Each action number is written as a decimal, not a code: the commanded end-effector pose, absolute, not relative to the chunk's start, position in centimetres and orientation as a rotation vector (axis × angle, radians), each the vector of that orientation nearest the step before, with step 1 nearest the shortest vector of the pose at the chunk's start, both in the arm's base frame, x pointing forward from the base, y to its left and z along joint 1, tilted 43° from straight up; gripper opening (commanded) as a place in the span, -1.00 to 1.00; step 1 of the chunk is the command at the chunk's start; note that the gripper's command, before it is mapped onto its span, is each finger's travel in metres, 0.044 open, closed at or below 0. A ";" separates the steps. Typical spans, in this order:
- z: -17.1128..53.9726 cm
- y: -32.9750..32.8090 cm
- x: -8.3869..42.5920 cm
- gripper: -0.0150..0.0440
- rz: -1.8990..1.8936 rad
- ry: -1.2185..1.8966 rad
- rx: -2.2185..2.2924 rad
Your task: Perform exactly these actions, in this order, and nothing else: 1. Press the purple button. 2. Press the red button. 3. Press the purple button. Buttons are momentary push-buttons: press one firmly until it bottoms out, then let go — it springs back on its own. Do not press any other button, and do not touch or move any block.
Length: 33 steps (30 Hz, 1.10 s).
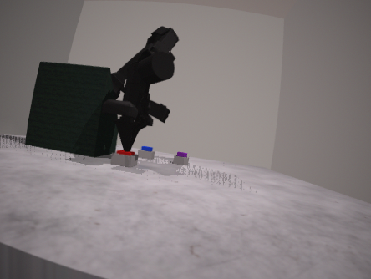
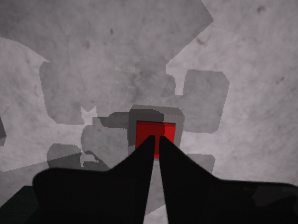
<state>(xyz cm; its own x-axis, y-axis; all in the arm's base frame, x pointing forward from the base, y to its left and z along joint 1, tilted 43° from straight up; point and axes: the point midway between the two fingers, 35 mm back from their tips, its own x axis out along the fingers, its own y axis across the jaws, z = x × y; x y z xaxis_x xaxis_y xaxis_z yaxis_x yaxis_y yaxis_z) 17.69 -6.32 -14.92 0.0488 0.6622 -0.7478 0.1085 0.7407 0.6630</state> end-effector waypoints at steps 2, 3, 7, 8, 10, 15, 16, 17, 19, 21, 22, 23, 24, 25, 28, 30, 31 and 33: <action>-15.0 -6.0 17.5 -0.42 0.476 1.491 0.675; -15.0 -6.0 17.5 -0.42 0.476 1.491 0.675; -15.0 -6.0 17.5 -0.42 0.476 1.491 0.675; -15.0 -6.0 17.5 -0.42 0.476 1.491 0.675; -15.0 -6.0 17.5 -0.42 0.476 1.491 0.675; -12.7 -8.2 17.4 -0.42 0.474 1.491 0.673; -12.4 -8.4 17.4 -0.42 0.474 1.491 0.674; -12.4 -8.4 17.4 -0.42 0.474 1.491 0.674; -12.4 -8.4 17.4 -0.42 0.474 1.491 0.674; -11.5 -9.4 17.4 -0.42 0.473 1.492 0.674; -10.3 -10.6 17.4 -0.42 0.472 1.492 0.673; -9.0 -11.7 17.2 -0.42 0.472 1.492 0.673; -8.2 -12.4 17.1 -0.42 0.472 1.493 0.673; -7.9 -12.6 17.1 -0.42 0.473 1.493 0.673; -7.9 -12.6 17.1 -0.42 0.473 1.493 0.673; -7.9 -12.6 17.1 -0.42 0.473 1.493 0.673; -7.8 -12.6 17.3 -0.42 0.471 1.493 0.672; -6.9 -12.2 19.0 -0.42 0.457 1.497 0.666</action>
